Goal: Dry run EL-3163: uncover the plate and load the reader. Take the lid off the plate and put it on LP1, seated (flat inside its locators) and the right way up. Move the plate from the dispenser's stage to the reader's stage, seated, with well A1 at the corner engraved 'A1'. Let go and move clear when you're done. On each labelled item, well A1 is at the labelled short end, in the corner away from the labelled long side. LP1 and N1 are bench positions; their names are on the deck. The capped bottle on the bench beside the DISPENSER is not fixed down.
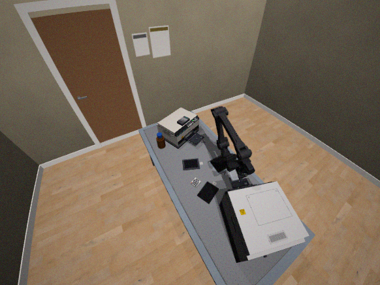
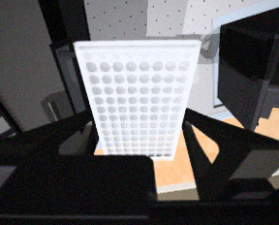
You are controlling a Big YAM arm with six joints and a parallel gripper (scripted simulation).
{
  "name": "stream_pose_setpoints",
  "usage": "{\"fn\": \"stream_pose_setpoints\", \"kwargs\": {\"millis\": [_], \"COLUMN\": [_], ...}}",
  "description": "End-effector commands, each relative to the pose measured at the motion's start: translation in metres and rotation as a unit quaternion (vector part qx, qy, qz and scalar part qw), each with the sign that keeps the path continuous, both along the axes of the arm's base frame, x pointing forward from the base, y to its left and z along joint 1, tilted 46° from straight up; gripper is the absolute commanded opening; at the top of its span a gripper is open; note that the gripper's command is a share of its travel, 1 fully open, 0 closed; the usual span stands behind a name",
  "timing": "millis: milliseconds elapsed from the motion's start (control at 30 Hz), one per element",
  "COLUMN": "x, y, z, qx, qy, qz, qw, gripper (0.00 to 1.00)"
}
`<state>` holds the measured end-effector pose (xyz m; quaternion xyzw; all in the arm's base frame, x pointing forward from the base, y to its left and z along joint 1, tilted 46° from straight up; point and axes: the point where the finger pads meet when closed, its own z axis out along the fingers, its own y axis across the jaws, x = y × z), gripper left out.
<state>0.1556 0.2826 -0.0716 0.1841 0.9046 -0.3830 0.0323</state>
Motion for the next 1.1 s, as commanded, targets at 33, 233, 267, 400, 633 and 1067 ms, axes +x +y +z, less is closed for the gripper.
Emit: {"fn": "stream_pose_setpoints", "kwargs": {"millis": [33, 233, 267, 400, 633, 1067], "x": [0.007, -0.014, -0.017, -0.025, -0.02, -0.017], "y": [0.022, 0.036, 0.034, 0.028, 0.02, 0.023], "z": [0.002, -0.006, -0.009, -0.02, -0.017, -0.006], "qx": [0.01, 0.006, -0.004, -0.006, 0.003, 0.007], "qy": [-0.025, -0.044, -0.048, -0.036, -0.033, -0.02], "qz": [-0.015, -0.005, -0.007, -0.014, -0.014, -0.007], "qw": [1.0, 0.999, 0.999, 0.999, 0.999, 1.0], "gripper": [0.86, 0.86, 0.86, 0.86, 0.86, 0.86]}}
